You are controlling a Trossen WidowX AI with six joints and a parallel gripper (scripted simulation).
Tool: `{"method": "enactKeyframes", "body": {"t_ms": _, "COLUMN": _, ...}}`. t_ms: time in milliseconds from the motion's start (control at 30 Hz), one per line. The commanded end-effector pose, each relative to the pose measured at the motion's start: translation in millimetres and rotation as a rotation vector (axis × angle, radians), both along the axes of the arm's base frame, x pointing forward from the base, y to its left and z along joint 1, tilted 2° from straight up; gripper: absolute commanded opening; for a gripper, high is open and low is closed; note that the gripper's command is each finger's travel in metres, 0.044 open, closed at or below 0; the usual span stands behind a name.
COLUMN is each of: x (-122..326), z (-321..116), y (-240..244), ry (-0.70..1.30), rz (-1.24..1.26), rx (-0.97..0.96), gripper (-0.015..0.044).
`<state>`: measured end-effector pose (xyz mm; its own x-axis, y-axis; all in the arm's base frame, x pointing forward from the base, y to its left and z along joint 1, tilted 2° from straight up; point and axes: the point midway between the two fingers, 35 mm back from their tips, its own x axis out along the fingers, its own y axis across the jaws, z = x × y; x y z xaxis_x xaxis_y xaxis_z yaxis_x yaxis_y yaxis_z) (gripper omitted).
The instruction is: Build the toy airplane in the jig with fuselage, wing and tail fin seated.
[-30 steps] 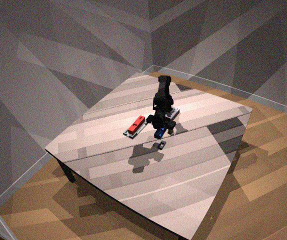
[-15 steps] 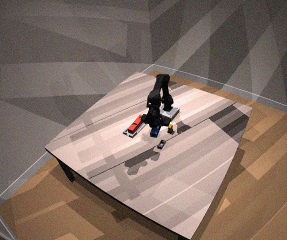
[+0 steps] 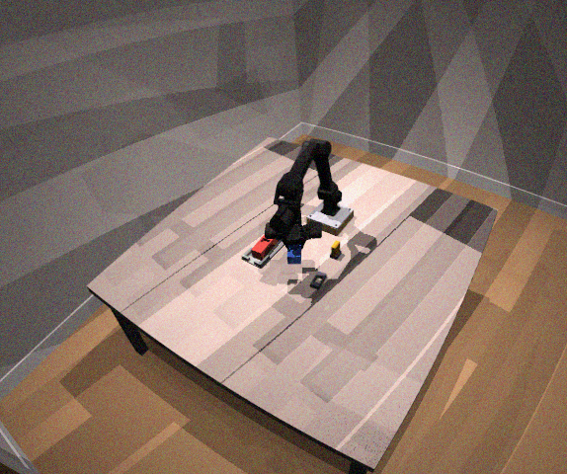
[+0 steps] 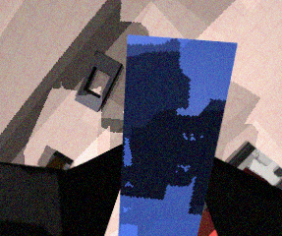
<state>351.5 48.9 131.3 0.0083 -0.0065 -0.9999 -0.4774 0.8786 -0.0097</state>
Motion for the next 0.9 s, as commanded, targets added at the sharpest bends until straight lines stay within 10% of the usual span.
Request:
{"method": "enactKeyframes", "body": {"t_ms": 0, "x": -2.4, "z": -2.8, "y": -16.4, "ry": 0.002, "rz": 0.086, "rx": -0.006, "gripper": 0.0}}
{"method": "enactKeyframes", "body": {"t_ms": 867, "x": -19.3, "z": -15.9, "y": -99.1, "ry": 0.012, "rz": 0.56, "rx": -0.015, "gripper": 0.0}}
